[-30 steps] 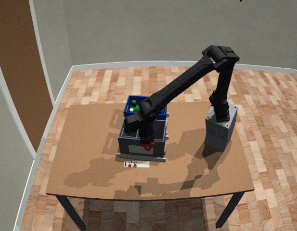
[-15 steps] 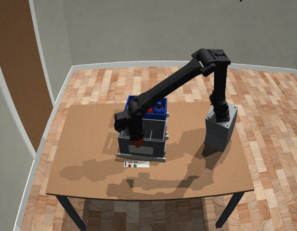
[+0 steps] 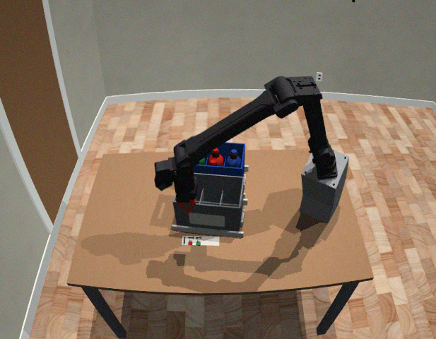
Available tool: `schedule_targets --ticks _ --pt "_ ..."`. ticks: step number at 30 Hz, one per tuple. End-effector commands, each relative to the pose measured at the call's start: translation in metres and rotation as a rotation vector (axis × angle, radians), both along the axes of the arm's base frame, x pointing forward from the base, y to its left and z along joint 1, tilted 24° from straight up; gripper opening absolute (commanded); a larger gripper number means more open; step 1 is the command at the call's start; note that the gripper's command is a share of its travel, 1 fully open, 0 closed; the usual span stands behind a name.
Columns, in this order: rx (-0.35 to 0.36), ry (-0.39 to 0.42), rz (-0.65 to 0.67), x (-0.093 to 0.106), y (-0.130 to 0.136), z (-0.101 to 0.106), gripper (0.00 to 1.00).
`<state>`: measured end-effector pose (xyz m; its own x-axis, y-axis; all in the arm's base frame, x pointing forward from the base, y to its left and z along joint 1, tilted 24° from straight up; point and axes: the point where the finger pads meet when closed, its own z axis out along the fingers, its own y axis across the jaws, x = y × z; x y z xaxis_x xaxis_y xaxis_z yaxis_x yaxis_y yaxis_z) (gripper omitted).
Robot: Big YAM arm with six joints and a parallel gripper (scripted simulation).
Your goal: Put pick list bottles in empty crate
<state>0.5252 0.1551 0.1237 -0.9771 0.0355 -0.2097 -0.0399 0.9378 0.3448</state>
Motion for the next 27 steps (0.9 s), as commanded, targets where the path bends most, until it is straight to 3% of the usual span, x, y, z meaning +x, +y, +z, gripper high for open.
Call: schedule_targets --ticks 1,14,19,21,22,27 --pt "0.005 -0.045 0.011 0.028 -0.007 0.014 0.61" --pt "0.002 -0.040 0.010 0.082 -0.038 -0.007 0.61" --pt "0.002 -0.041 0.009 0.092 -0.043 -0.011 0.61" --pt "0.003 -0.055 0.027 0.090 -0.032 -0.001 0.61" --pt "0.006 -0.086 0.031 0.090 -0.029 0.018 0.61" --pt "0.005 -0.083 0.030 0.090 -0.030 0.017 0.61"
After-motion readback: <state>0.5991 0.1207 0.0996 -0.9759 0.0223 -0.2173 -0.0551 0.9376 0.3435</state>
